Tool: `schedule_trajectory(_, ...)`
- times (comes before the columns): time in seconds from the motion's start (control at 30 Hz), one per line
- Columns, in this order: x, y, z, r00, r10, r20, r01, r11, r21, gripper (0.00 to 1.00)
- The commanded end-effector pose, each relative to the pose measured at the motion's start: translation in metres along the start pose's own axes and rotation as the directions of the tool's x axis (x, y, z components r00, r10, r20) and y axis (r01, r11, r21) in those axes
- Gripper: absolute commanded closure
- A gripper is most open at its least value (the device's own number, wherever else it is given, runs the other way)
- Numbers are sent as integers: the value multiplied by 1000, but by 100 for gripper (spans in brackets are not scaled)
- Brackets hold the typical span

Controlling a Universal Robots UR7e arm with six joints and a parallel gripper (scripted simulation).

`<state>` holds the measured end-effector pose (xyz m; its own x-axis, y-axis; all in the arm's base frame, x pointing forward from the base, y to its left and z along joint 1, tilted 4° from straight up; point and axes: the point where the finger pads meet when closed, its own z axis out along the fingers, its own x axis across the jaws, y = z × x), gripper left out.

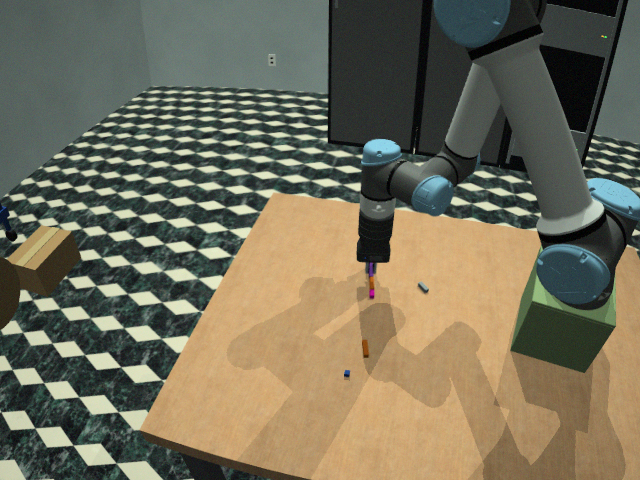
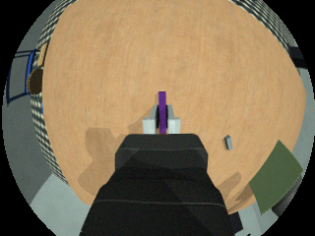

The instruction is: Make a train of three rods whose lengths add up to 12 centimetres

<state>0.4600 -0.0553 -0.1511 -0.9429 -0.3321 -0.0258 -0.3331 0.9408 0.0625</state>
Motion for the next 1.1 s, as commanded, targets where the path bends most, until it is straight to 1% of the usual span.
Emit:
schedule_trajectory(0.0, 0, 0, 0, 1000, 0, 1, 0, 1000, 1, 64)
schedule_trajectory(0.07, 0, 0, 0, 1000, 0, 1, 0, 1000, 1, 64)
schedule_trajectory(0.1, 0, 0, 0, 1000, 0, 1, 0, 1000, 1, 58)
schedule_trajectory(0.17, 0, 0, 0, 1000, 0, 1, 0, 1000, 1, 58)
schedule_trajectory(0.2, 0, 0, 0, 1000, 0, 1, 0, 1000, 1, 52)
schedule_trajectory(0.27, 0, 0, 0, 1000, 0, 1, 0, 1000, 1, 52)
schedule_trajectory(0.3, 0, 0, 0, 1000, 0, 1, 0, 1000, 1, 46)
schedule_trajectory(0.77, 0, 0, -2, 1000, 0, 1, 0, 1000, 1, 46)
schedule_trajectory(0.93, 0, 0, -11, 1000, 0, 1, 0, 1000, 1, 46)
schedule_trajectory(1.0, 0, 0, -11, 1000, 0, 1, 0, 1000, 1, 46)
schedule_trajectory(1.07, 0, 0, -17, 1000, 0, 1, 0, 1000, 1, 46)
